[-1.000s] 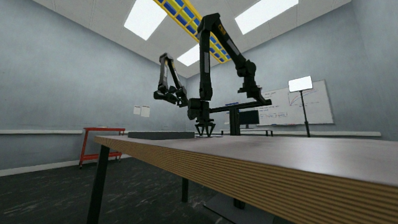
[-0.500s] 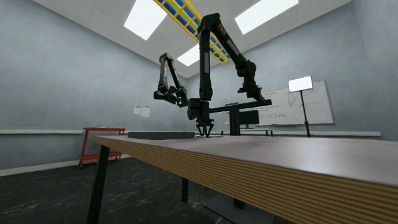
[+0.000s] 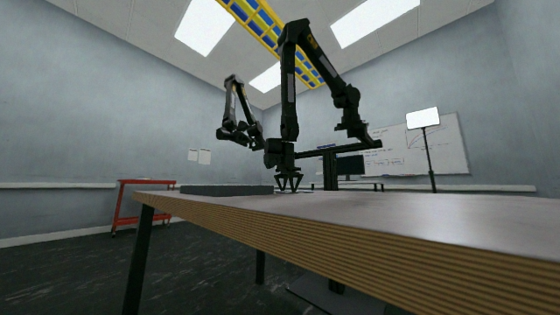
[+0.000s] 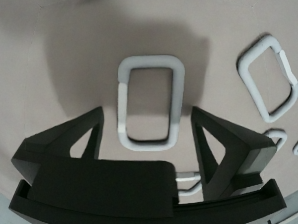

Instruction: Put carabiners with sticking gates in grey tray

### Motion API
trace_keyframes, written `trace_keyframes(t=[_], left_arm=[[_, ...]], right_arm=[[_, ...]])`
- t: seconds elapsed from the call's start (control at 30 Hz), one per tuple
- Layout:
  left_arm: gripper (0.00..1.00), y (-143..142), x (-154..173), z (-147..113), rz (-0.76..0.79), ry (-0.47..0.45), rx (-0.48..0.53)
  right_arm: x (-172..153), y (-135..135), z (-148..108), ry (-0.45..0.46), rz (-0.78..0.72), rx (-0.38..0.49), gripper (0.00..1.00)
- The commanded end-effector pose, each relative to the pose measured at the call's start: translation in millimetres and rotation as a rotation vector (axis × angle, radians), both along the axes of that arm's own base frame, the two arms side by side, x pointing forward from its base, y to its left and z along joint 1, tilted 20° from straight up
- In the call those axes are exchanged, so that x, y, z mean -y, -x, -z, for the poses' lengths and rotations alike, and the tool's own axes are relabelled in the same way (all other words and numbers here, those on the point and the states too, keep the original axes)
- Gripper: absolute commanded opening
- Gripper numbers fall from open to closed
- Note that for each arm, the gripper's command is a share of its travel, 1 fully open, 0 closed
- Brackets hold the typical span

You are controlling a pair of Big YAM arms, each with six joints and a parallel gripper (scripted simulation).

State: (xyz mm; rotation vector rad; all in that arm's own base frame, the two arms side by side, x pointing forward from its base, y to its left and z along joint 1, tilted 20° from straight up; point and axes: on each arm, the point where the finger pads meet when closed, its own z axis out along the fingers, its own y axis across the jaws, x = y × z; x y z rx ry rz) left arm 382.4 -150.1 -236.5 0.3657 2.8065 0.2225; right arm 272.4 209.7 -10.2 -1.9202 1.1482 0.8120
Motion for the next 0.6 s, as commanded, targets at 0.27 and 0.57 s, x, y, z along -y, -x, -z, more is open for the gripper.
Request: trace_keyframes(t=[0.27,0.57], left_arm=[[1.00,-26.5,1.3,-24.3,-0.045,0.067,0.095],[1.00,-33.8,4.2,-27.2,0.153,0.108,0.272]], right_arm=[[-0.2,-0.5,-0.5,-0.002,0.003,-0.002,1.00],[-0.2,-0.5,-0.5,-0.002,0.003,-0.002,1.00]])
